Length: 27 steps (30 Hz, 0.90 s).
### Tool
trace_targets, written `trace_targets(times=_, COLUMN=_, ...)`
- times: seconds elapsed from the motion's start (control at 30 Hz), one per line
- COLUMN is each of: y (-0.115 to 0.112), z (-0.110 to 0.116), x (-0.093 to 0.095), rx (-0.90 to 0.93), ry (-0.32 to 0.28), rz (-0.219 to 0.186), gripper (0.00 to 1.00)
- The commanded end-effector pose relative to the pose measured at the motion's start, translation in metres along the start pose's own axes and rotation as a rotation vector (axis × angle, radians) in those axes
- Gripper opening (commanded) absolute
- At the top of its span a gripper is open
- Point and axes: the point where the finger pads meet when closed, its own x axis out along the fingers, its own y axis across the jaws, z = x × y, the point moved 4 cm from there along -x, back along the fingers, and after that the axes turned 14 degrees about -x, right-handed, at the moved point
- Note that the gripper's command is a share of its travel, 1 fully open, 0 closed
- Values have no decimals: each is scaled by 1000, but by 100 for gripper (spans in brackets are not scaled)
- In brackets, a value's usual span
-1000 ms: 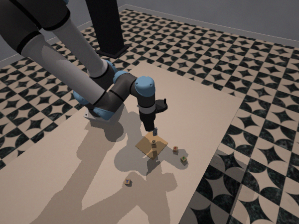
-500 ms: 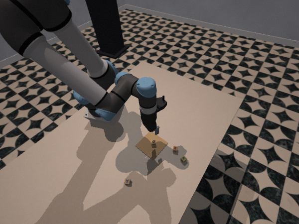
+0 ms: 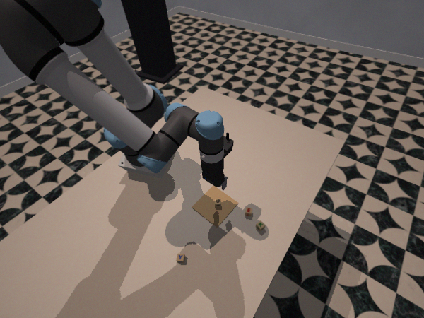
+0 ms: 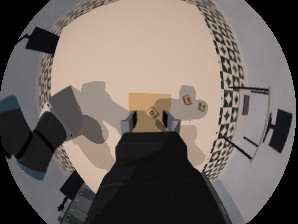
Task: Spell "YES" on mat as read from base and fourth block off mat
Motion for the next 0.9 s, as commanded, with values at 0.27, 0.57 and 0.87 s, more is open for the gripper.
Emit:
trace_targets(times=0.27, y=-2, z=-3, x=4, rx=-314, ry=-2, rz=2, gripper=100)
trace_targets(times=0.57, y=-3, z=-3, x=7, rx=-497, ry=-2, rz=3, gripper=100)
trace_targets(times=0.87, y=-5, z=-3, x=10, rx=-695, ry=-2, rz=2, gripper=100)
